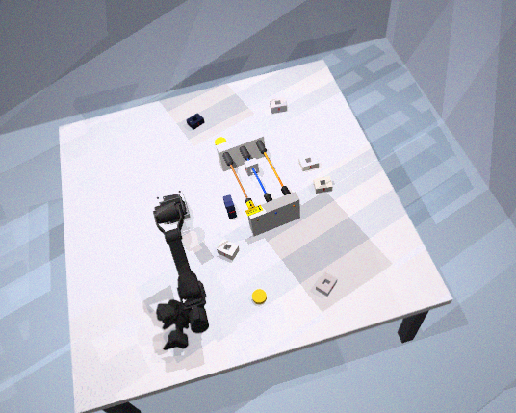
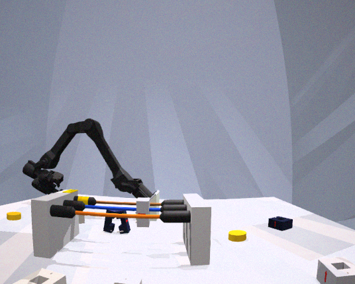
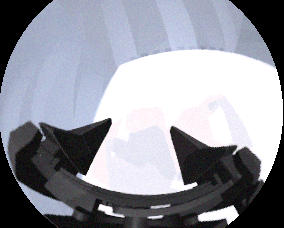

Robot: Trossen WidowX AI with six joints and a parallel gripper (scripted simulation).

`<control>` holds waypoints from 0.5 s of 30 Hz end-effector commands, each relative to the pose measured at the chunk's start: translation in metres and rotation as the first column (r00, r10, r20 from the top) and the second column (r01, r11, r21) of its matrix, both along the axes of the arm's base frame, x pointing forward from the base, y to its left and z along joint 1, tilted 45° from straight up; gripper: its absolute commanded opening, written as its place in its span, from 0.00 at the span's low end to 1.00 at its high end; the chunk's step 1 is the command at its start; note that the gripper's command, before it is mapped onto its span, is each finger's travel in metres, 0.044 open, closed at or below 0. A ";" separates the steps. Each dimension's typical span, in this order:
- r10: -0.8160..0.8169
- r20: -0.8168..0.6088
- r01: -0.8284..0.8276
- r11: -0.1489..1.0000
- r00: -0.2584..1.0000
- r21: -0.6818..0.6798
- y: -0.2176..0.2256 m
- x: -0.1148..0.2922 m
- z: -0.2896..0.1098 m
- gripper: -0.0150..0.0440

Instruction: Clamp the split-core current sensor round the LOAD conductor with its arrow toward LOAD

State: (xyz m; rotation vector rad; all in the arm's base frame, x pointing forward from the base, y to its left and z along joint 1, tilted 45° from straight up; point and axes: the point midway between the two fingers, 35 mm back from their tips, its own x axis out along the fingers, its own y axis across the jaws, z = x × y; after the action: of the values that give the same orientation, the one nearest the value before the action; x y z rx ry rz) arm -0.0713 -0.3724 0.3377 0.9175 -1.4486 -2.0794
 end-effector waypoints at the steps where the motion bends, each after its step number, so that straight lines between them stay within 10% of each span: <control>1: 0.332 -0.109 -0.325 0.943 0.937 0.076 0.003 0.076 0.008 1.00; 15: 0.881 -0.454 -0.884 0.311 0.131 0.349 0.097 0.288 -0.001 1.00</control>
State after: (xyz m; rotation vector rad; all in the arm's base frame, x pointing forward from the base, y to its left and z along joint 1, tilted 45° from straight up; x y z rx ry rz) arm 0.1709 -0.3137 0.3378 0.8281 -0.4450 -1.3756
